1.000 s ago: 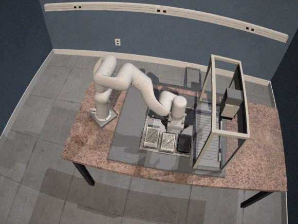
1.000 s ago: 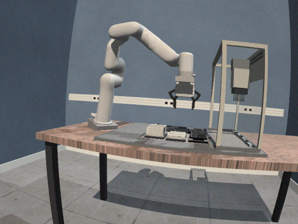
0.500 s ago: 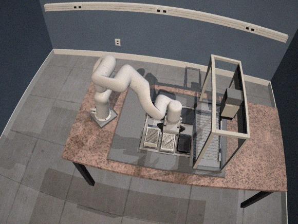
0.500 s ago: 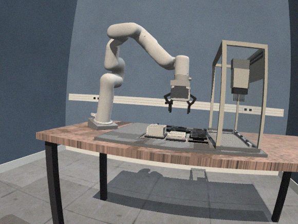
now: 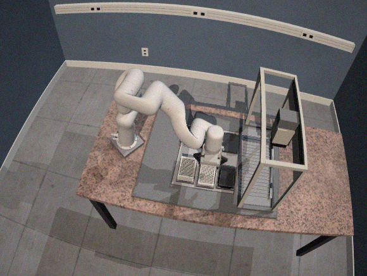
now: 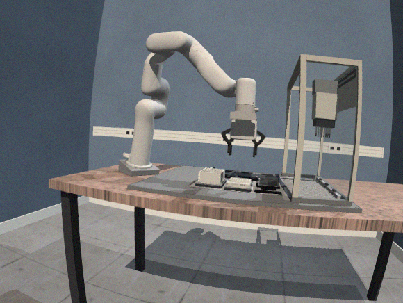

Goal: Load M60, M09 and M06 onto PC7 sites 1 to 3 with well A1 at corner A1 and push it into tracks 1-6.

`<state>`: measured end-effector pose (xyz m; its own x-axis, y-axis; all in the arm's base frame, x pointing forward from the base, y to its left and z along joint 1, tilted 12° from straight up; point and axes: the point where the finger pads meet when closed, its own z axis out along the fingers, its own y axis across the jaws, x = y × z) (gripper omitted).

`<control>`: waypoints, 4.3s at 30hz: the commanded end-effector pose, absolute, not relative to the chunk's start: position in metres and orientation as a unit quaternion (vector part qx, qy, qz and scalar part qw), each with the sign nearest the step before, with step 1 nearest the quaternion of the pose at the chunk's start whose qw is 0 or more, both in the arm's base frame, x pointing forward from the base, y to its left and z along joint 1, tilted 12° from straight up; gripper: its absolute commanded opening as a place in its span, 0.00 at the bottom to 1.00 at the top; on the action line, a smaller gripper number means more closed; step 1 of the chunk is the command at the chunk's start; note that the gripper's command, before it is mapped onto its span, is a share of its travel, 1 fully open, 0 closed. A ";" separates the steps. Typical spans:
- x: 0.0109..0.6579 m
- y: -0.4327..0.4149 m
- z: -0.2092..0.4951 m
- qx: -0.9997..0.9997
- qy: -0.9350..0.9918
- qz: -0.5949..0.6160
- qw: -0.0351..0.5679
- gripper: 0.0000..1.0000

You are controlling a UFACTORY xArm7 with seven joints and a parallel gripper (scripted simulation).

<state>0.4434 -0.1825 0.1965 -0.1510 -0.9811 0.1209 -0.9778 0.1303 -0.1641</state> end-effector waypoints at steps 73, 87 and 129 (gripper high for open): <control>0.457 -0.195 0.114 -0.651 0.752 -0.104 0.009 1.00; 0.458 -0.196 0.106 -0.651 0.752 -0.104 0.009 1.00; 0.459 -0.197 0.100 -0.651 0.752 -0.104 0.009 0.00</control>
<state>0.4578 -0.1968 0.0985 -0.1510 -0.9811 0.1209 -0.9779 0.1304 -0.1637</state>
